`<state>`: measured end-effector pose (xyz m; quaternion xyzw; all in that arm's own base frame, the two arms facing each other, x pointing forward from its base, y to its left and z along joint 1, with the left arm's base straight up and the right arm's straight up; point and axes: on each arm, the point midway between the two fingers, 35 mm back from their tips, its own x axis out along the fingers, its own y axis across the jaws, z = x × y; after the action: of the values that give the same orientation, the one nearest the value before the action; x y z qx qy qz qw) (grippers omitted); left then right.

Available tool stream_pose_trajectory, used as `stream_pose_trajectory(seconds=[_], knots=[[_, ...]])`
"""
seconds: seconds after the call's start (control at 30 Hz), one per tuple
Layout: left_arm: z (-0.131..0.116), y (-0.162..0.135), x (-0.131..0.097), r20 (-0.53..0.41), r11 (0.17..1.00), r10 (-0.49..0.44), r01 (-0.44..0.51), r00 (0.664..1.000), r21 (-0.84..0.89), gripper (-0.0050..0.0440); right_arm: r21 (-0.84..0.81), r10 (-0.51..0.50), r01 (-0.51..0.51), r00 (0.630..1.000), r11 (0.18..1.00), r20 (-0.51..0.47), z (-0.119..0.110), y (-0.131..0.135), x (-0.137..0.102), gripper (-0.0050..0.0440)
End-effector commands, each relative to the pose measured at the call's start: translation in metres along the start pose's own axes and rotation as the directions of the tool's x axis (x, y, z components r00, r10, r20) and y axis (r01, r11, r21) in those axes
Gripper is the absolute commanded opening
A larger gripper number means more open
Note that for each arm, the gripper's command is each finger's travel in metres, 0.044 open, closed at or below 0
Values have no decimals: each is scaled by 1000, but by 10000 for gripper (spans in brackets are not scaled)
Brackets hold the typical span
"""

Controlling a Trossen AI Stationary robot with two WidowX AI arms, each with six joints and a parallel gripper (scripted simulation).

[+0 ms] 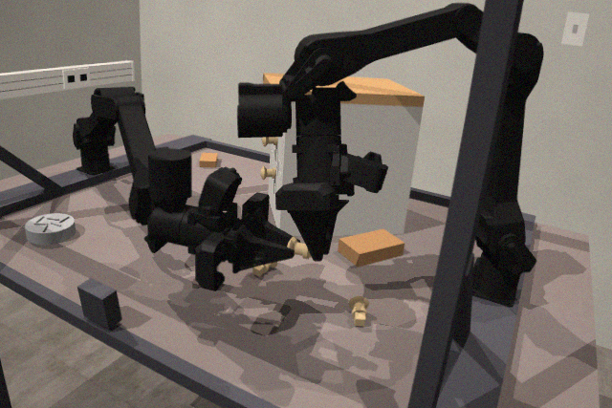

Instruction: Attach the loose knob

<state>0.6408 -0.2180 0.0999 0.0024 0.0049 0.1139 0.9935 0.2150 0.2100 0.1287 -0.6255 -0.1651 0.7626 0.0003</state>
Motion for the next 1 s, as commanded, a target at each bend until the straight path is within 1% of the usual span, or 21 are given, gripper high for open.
stream_pose_trajectory(seconds=[0.0,0.13,0.2,0.27,0.43,0.5,0.6,0.7,0.77,0.87,0.97], knots=[[32,-2,1,44,999,-2,3,999,-35,80,-13,-15,15,999,1000,-29,-2,-4,-9,200],[32,-2,1,44,999,-2,3,999,-35,80,-17,-18,18,999,1000,-38,-3,-4,-20,200],[32,-2,1,44,999,-2,3,999,-35,80,-17,-18,18,999,1000,-38,-3,-4,-20,200],[32,-2,1,44,999,-2,3,999,-35,80,-15,-16,16,999,1000,-33,-3,-4,-28,200],[32,-2,1,44,999,-2,3,999,-35,80,-13,-11,10,1000,1000,-29,-3,-2,-63,200],[32,-2,1,44,999,-2,3,999,-35,80,1,-15,15,999,1000,-40,-2,-1,-72,240],[41,0,-4,52,999,-8,10,999,-42,80,94,-39,46,996,994,-78,-2,5,-80,240],[44,12,-10,52,999,-3,5,999,-41,80,242,-66,101,986,965,-151,-4,15,-95,240],[44,12,-10,52,999,-3,5,999,-41,80,242,-66,101,986,965,-151,-4,15,-95,240],[46,24,-21,51,999,-2,4,999,-40,80,396,-85,168,972,903,-219,-6,29,-108,240],[49,35,-30,50,999,-2,4,999,-39,80,502,-97,229,957,834,-275,-7,39,-118,240]])
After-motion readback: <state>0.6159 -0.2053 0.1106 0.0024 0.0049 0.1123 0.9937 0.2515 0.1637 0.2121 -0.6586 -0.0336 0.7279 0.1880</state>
